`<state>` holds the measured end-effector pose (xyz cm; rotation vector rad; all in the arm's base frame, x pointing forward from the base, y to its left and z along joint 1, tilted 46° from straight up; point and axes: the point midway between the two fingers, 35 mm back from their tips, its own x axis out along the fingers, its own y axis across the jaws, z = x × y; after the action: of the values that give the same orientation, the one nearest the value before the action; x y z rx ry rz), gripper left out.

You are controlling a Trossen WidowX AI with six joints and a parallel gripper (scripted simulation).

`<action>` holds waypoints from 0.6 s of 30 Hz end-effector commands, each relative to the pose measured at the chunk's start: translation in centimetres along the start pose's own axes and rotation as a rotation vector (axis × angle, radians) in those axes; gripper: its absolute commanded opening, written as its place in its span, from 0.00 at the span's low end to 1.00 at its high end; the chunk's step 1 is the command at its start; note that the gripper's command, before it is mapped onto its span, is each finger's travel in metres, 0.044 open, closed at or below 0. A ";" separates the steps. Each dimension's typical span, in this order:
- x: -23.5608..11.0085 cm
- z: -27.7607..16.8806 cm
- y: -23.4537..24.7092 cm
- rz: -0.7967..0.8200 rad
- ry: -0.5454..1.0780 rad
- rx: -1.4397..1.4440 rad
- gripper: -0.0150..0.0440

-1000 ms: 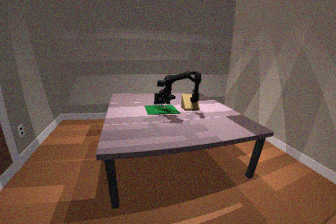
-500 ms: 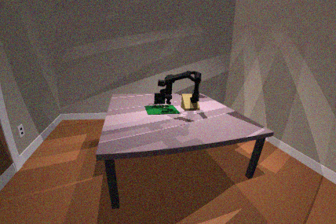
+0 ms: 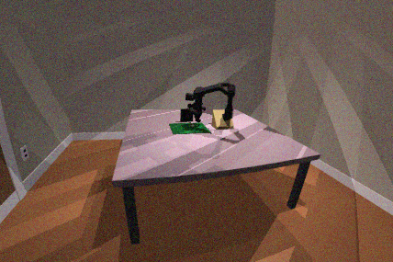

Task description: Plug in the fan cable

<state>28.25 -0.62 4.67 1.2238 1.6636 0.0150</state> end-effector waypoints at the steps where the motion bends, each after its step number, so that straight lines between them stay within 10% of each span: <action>1: 0.1 -0.2 -0.1 0.006 0.008 0.042 0.25; 18: 2.0 -0.7 -1.2 -0.164 -0.071 0.040 0.25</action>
<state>27.22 0.48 3.30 1.1273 1.7022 -0.1320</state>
